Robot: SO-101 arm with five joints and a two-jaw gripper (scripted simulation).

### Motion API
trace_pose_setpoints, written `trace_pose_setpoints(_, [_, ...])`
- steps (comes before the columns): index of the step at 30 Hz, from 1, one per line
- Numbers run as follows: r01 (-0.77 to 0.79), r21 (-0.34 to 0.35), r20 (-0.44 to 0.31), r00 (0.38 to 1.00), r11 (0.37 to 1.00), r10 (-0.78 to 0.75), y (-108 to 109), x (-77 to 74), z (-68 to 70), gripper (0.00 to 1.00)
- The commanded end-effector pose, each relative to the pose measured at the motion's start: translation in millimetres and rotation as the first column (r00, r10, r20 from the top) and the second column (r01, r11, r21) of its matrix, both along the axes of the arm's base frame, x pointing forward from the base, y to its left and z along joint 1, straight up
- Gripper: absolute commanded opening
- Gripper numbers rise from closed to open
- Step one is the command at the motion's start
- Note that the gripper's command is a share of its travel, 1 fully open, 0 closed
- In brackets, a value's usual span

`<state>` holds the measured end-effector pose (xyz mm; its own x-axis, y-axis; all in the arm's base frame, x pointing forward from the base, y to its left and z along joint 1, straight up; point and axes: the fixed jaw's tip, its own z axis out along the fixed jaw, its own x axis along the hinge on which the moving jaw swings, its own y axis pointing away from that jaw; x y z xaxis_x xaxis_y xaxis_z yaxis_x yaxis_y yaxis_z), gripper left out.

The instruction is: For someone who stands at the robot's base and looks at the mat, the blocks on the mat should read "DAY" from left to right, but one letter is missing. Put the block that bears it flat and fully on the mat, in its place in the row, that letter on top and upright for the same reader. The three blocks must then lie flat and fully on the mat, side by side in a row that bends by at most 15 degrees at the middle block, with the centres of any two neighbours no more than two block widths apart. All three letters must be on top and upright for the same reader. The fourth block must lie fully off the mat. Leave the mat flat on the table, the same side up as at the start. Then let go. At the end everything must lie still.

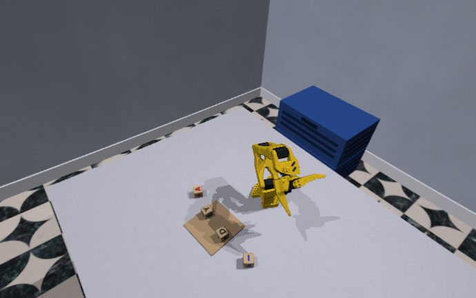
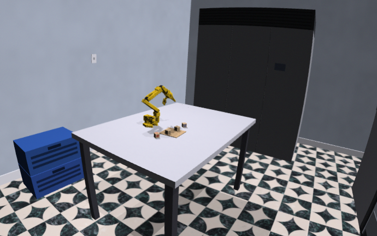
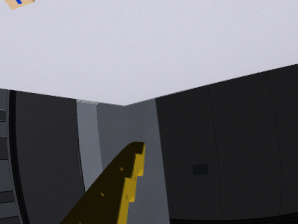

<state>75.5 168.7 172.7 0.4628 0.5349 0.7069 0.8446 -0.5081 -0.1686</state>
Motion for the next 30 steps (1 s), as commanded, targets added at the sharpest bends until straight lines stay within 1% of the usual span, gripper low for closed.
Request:
trace_pose_setpoints(1, [0.000,0.046,0.017,1.000,0.999,0.000,-1,-0.3,9.1,1.00])
trace_pose_setpoints(7, [0.013,0.048,0.008,1.000,0.999,-0.014,-1,0.5,8.7,1.00])
trace_pose_setpoints(15, [0.106,0.057,-0.055,0.993,0.993,-0.103,-5,5.7,6.5,1.00])
trace_pose_setpoints(23, [0.119,0.058,-0.064,0.991,0.991,-0.116,-6,6.4,6.2,1.00])
trace_pose_setpoints(30, [0.202,0.062,-0.119,0.974,0.977,-0.194,-10,10.8,4.2,1.00])
